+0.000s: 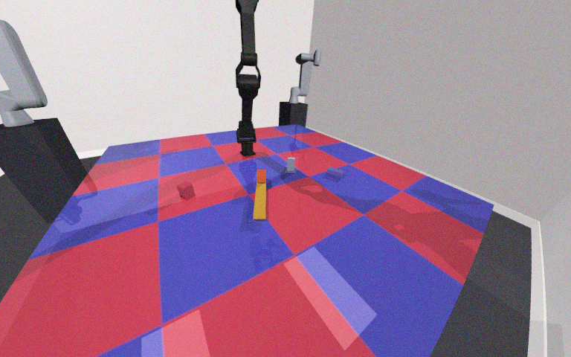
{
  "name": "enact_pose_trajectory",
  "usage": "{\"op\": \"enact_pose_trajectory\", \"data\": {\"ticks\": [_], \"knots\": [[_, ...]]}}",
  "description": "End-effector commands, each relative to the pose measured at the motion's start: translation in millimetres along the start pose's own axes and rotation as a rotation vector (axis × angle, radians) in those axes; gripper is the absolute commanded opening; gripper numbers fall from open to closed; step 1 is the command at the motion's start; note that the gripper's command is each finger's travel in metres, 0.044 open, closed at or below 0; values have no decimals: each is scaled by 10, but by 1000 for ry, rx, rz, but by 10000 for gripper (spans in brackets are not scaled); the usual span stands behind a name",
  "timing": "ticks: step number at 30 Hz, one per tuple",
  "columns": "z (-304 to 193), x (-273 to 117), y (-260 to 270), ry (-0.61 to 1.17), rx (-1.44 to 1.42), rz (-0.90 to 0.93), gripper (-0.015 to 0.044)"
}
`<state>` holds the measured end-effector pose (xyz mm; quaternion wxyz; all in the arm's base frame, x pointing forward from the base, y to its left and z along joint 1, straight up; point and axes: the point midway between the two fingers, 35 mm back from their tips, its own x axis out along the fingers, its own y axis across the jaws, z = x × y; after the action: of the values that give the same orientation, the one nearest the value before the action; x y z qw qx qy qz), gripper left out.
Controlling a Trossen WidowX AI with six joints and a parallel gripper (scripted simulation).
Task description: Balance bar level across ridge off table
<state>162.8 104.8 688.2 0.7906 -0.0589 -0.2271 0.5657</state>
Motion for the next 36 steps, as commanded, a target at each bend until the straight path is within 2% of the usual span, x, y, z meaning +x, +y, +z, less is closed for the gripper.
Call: {"op": "enact_pose_trajectory", "data": {"ticks": [1, 3, 4, 19, 36], "knots": [[5, -3, 2, 0, -1, -2, 374], [42, -24, 21, -3, -12, -17, 321], [69, -39, 35, -5, -20, -29, 315], [414, -161, 337, -24, -149, -174, 315], [598, -67, 742, -15, -300, -286, 315]]}}
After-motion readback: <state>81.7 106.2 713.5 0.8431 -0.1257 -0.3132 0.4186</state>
